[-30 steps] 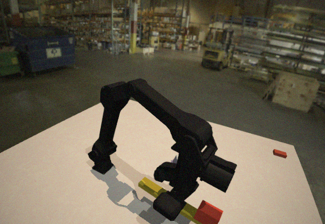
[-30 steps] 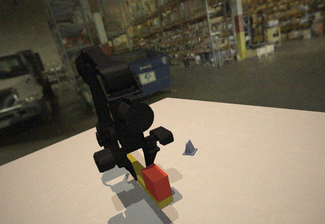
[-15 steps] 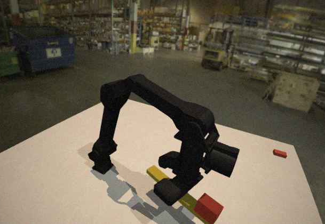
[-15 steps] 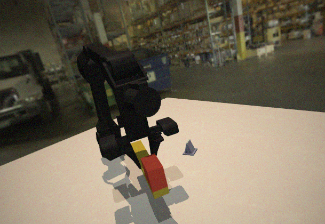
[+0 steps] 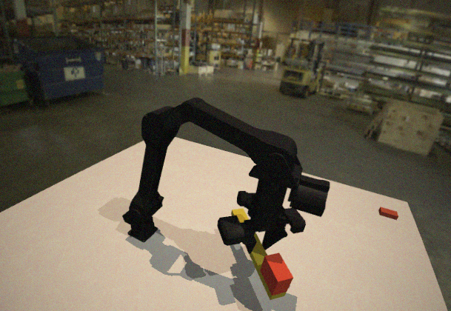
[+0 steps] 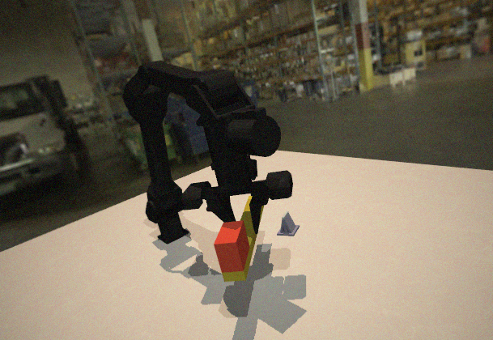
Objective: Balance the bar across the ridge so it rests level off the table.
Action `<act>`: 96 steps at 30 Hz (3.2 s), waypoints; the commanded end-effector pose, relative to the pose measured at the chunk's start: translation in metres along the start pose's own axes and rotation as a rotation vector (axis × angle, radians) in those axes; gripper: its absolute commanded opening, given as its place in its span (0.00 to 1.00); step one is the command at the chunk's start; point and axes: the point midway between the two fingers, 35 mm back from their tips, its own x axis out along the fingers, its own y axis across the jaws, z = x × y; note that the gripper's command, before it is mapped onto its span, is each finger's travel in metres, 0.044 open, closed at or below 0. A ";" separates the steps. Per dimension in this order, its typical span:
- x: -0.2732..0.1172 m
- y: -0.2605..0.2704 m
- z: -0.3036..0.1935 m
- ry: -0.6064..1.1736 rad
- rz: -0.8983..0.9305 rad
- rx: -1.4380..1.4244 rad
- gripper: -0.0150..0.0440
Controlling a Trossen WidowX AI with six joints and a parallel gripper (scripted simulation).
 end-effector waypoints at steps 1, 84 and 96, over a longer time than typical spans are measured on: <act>-0.003 -0.007 0.011 0.011 -0.009 0.116 0.25; 0.040 -0.076 0.164 -0.015 -0.011 1.847 0.25; 0.041 -0.076 0.164 -0.015 -0.011 1.847 0.25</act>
